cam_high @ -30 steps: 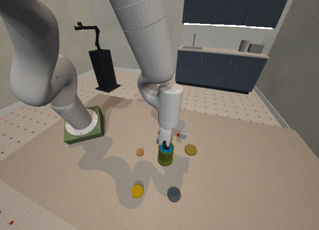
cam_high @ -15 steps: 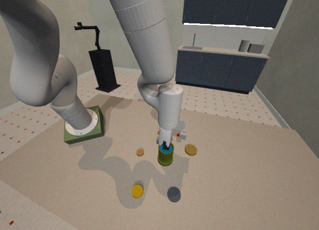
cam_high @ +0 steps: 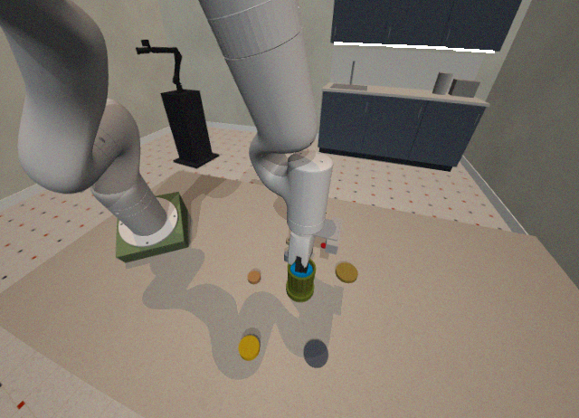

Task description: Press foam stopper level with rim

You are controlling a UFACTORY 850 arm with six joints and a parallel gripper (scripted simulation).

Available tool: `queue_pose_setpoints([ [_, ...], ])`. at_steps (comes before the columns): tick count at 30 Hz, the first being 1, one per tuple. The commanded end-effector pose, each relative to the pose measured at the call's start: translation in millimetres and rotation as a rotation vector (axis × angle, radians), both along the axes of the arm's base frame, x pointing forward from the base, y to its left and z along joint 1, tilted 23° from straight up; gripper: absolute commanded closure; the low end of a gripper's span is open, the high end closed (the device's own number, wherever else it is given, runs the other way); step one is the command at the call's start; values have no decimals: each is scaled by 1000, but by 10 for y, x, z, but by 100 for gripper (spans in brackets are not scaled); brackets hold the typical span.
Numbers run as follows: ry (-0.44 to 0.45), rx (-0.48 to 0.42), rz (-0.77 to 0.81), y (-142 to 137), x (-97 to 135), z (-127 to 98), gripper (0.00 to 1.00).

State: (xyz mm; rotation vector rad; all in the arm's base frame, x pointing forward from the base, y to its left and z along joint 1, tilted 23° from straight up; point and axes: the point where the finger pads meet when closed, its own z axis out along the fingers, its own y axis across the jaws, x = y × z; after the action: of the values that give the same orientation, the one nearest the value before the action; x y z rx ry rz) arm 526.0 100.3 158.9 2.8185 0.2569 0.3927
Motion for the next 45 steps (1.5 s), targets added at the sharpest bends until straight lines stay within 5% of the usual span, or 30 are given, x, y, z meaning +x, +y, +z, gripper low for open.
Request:
queue_pose_setpoints([
  [1,-1,0,0,4,4,8,100],
  [45,-1,0,0,49,-48,173,100],
])
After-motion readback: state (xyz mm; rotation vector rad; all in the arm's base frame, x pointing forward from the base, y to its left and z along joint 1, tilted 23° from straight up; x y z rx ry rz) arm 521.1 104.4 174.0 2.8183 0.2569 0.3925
